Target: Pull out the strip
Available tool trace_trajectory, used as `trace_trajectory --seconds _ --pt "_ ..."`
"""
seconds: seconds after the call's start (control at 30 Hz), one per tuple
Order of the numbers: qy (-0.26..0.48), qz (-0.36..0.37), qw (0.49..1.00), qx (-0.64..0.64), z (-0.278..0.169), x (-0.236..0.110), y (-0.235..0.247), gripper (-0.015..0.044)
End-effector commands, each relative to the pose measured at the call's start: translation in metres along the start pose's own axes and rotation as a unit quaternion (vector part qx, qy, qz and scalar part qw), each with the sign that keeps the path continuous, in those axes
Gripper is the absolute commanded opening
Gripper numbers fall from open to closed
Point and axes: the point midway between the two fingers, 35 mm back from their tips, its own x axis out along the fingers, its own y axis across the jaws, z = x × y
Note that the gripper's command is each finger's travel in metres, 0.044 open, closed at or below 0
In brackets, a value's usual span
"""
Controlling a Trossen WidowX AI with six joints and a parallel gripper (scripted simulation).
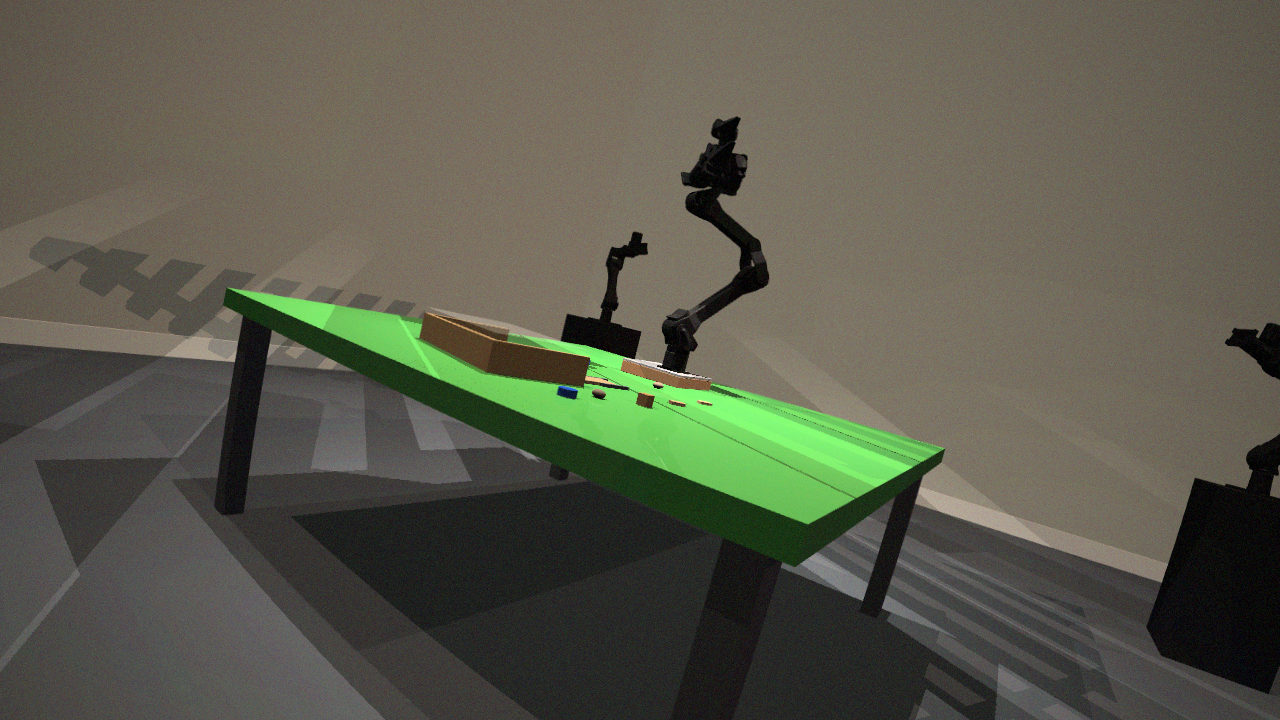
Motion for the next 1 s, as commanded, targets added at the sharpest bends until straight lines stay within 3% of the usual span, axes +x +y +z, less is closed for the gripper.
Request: trace_trajectory --seconds 0.0,0.17,0.47,0.83,0.97 --pt "0.002 -0.002 1.0 0.006 -0.002 0.0 0.0 0.04" --pt "0.063 -0.044 0.984 0.159 -0.052 -0.002 0.017 0.04" --pt "0.198 -0.073 0.895 0.392 -0.129 -0.011 0.094 0.04" --pt "0.337 -0.057 0.776 0.529 -0.167 -0.032 0.193 0.04" --pt "0.412 -0.04 0.706 0.575 -0.175 -0.05 0.244 0.04"
